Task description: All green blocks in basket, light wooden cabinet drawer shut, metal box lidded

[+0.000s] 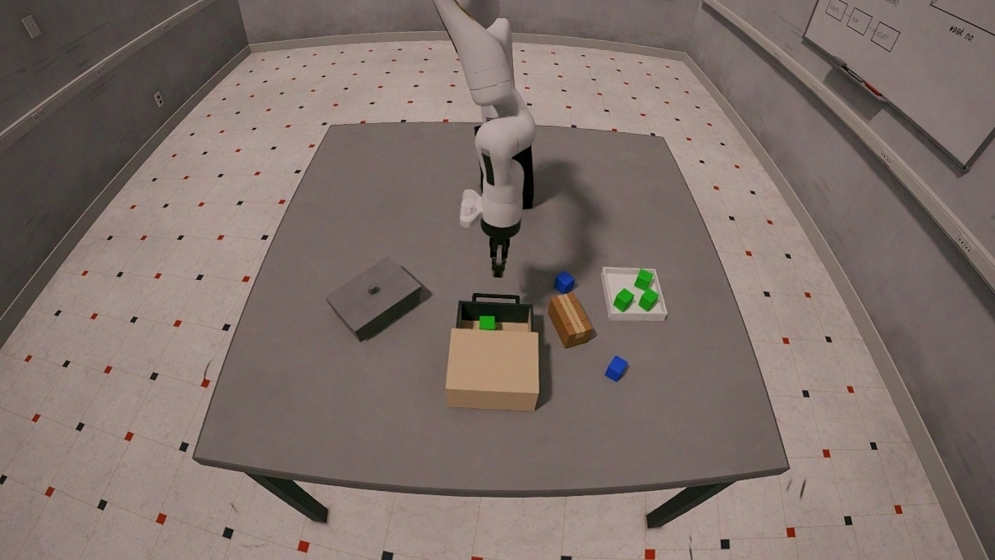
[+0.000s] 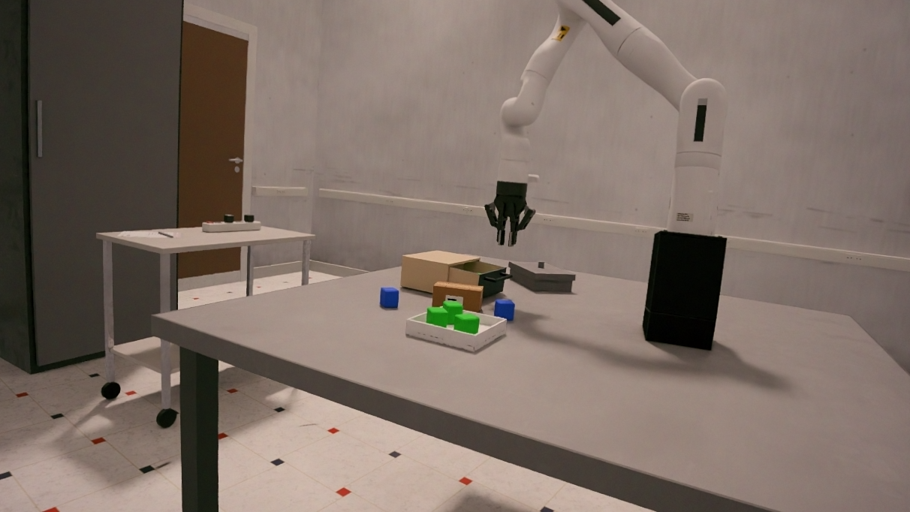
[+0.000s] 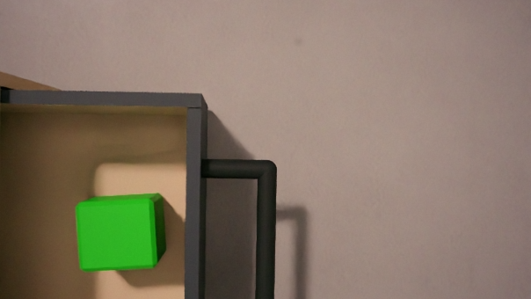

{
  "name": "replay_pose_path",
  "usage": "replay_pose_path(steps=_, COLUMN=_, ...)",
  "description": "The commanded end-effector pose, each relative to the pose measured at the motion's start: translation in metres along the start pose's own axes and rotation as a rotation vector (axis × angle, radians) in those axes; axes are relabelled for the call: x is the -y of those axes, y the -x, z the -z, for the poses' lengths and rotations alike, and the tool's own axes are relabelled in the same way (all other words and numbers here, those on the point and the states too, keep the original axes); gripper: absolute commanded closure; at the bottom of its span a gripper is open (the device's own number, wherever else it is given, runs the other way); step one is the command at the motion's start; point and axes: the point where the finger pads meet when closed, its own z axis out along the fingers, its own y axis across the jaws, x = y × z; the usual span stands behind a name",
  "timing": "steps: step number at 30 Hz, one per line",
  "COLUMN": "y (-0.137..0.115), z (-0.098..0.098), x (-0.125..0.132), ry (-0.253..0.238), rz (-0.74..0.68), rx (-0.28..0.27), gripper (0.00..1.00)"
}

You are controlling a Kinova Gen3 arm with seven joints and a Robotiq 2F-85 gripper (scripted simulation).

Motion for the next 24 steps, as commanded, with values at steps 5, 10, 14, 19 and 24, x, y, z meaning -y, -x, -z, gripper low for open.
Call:
replay_pose_path(steps=5, y=0.0, z=0.02, x=0.001, ry=-0.001, rz=0.0, rx=0.001, gripper=0.7)
replay_pose_path(steps=10, y=0.0, z=0.027, x=0.001, ry=-0.001, rz=0.0, rx=0.001, gripper=0.7)
replay_pose_path(steps=14, y=0.0, z=0.028, x=0.001, ry=-0.001, rz=0.0, rx=0.001, gripper=0.7)
replay_pose_path(steps=19, y=0.0, z=0.029, x=0.001, ry=-0.001, rz=0.0, rx=0.001, gripper=0.7)
replay_pose_path(steps=24, y=0.0, z=0.029, x=0.001, ry=-0.001, rz=0.0, rx=0.001, gripper=0.7)
